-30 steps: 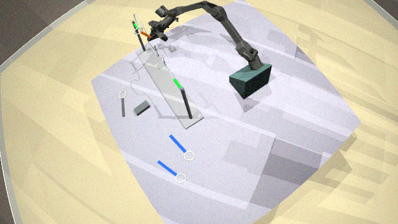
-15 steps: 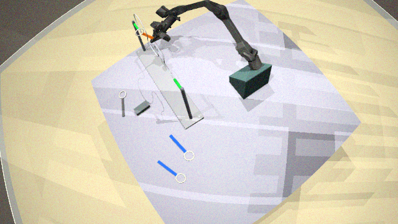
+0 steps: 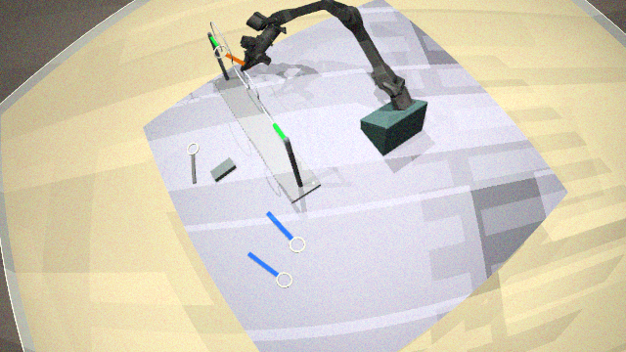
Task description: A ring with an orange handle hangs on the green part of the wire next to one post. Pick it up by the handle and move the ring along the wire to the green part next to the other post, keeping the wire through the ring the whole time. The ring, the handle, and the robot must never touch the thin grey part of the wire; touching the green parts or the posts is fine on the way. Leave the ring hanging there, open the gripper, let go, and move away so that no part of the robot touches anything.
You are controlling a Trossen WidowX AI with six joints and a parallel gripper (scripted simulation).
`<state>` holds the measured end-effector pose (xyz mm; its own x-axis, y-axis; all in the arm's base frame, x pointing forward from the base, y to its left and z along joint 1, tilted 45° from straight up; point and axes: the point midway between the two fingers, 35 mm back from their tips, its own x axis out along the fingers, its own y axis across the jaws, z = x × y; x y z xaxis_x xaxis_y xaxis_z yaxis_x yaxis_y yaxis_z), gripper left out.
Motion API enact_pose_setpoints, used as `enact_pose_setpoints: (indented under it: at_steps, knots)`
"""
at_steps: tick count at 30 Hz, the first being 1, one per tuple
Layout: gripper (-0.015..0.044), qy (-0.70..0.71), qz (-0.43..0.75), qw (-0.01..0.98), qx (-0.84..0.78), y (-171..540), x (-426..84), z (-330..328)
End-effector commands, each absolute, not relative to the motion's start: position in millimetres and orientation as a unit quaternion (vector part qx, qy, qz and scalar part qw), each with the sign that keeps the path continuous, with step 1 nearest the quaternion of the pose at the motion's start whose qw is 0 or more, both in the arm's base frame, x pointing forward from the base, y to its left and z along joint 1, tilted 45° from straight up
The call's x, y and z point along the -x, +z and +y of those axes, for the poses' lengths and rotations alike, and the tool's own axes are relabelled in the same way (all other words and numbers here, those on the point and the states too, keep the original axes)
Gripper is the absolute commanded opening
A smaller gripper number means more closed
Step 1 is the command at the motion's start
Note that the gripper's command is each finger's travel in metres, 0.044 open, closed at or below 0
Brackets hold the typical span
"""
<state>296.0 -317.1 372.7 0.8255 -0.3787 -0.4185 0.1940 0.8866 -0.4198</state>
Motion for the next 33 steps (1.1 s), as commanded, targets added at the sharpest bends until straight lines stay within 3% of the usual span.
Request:
enact_pose_setpoints:
  at_steps: [1,33]
  knots:
    - [-0.015,-0.142,0.25,0.947,0.144,369,-298,-304]
    - [-0.015,-0.042,0.215,0.949,-0.227,373,-317,-200]
